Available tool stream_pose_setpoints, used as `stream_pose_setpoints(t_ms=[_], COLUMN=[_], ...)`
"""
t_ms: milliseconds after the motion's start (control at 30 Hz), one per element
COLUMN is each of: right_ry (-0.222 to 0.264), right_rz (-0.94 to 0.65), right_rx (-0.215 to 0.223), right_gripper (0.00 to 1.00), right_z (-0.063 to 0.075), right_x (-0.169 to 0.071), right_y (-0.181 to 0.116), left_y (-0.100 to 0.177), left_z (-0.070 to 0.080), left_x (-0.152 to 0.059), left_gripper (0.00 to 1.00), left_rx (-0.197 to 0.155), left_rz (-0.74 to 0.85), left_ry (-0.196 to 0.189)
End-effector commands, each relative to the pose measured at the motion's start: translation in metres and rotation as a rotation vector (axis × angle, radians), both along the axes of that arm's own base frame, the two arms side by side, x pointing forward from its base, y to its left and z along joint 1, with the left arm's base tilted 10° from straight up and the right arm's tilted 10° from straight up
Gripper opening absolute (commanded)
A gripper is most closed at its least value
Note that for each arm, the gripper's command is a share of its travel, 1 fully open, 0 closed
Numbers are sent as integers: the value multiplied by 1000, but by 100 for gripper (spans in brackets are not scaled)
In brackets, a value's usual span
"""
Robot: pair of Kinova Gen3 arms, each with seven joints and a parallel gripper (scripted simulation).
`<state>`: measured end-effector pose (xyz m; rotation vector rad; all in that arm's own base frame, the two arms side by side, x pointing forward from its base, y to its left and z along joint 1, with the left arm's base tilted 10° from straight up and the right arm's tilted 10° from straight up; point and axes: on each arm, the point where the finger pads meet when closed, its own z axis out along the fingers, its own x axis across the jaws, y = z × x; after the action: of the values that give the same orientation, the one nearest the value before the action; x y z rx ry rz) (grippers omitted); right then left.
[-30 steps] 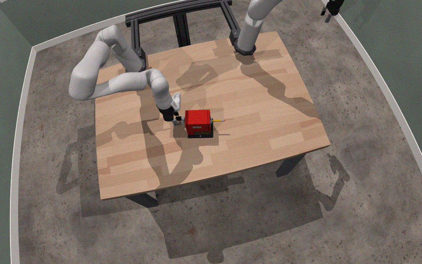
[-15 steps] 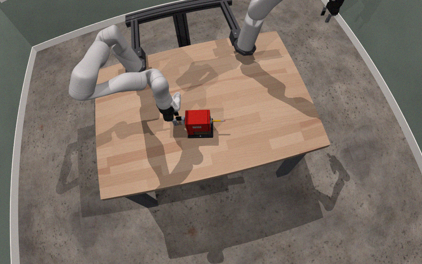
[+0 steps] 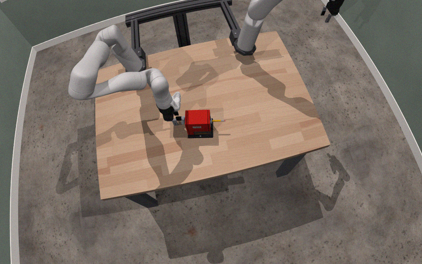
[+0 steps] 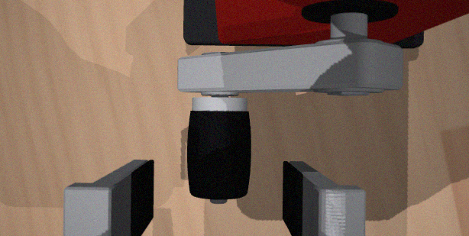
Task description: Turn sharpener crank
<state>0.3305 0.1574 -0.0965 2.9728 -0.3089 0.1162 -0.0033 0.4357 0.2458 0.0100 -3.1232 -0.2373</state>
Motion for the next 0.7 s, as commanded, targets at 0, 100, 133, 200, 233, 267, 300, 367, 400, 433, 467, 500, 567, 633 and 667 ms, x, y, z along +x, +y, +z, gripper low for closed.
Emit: stream_pose_setpoints(t_ms=[0, 100, 133, 200, 233, 267, 300, 367, 400, 433, 467, 500, 567, 633, 667], right_ry=[-1, -1, -1, -1, -1, -1, -1, -1, -1, -1, -1, -1, -1, -1, -1], right_rz=[1, 1, 1, 1, 1, 1, 1, 1, 1, 1, 1, 1, 1, 1, 1], right_rx=[1, 1, 1, 1, 1, 1, 1, 1, 1, 1, 1, 1, 1, 1, 1], right_gripper=[97, 97, 97, 97, 97, 97, 97, 97, 97, 97, 97, 97, 97, 97, 97], right_z=[3, 5, 6, 10, 12, 15, 17, 22, 25, 28, 31, 34, 39, 42, 42], right_x=[0, 0, 0, 0, 0, -1, -1, -1, -1, -1, -2, -2, -2, -2, -2], right_y=[1, 1, 1, 2, 2, 3, 3, 4, 4, 5, 5, 6, 7, 7, 7], left_y=[0, 0, 0, 0, 0, 0, 0, 0, 0, 0, 0, 0, 0, 0, 0], left_z=[1, 1, 1, 1, 1, 1, 1, 1, 1, 1, 1, 1, 1, 1, 1], left_x=[0, 0, 0, 0, 0, 0, 0, 0, 0, 0, 0, 0, 0, 0, 0], left_gripper=[100, 100, 100, 100, 100, 100, 100, 100, 100, 100, 100, 100, 100, 100, 100], left_rx=[2, 2, 2, 2, 2, 2, 2, 2, 2, 2, 2, 2, 2, 2, 2], left_rz=[0, 0, 0, 0, 0, 0, 0, 0, 0, 0, 0, 0, 0, 0, 0], left_ry=[0, 0, 0, 0, 0, 0, 0, 0, 0, 0, 0, 0, 0, 0, 0])
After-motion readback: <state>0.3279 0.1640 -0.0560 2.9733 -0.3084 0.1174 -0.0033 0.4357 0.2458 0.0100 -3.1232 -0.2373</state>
